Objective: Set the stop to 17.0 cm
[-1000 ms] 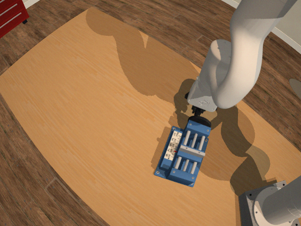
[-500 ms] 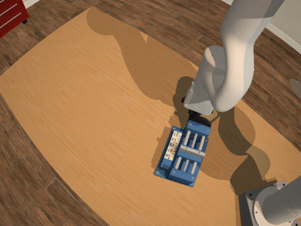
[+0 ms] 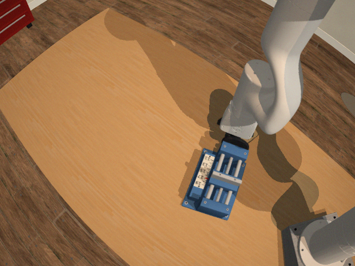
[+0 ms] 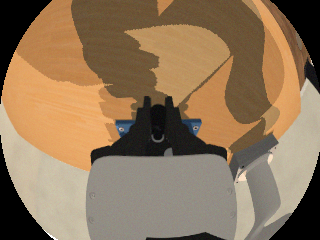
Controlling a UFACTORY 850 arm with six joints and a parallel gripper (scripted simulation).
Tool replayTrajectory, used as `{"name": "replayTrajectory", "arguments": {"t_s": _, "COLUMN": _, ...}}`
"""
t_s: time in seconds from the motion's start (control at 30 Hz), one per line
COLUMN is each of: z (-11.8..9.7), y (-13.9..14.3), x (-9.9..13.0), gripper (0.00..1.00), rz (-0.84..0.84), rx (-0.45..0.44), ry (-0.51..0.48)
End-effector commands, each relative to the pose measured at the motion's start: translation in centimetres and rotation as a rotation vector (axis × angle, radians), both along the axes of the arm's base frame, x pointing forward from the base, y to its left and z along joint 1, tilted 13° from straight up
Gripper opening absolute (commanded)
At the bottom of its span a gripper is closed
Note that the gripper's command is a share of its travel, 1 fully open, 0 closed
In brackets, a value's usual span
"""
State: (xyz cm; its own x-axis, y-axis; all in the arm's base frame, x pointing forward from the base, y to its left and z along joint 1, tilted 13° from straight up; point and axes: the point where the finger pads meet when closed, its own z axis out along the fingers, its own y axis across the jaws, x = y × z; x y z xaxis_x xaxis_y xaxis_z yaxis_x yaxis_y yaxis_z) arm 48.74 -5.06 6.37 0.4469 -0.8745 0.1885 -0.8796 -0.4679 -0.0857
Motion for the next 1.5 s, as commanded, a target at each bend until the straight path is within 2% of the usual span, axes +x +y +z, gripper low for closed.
{"name": "replayTrajectory", "arguments": {"t_s": 0.0, "z": -0.2, "y": -0.3, "x": -0.4, "gripper": 0.06, "rz": 0.0, "rx": -0.005, "ry": -0.015}}
{"name": "replayTrajectory", "arguments": {"t_s": 0.4, "z": -0.5, "y": -1.2, "x": -2.1, "gripper": 0.06, "rz": 0.0, "rx": -0.005, "ry": -0.015}}
{"name": "replayTrajectory", "arguments": {"t_s": 0.5, "z": 0.4, "y": -1.8, "x": -3.6, "gripper": 0.06, "rz": 0.0, "rx": -0.005, "ry": -0.015}}
{"name": "replayTrajectory", "arguments": {"t_s": 0.6, "z": 1.1, "y": -1.9, "x": -4.1, "gripper": 0.06, "rz": 0.0, "rx": -0.005, "ry": -0.015}}
{"name": "replayTrajectory", "arguments": {"t_s": 1.47, "z": 3.6, "y": -1.5, "x": -4.5, "gripper": 0.06, "rz": 0.0, "rx": -0.005, "ry": -0.015}}
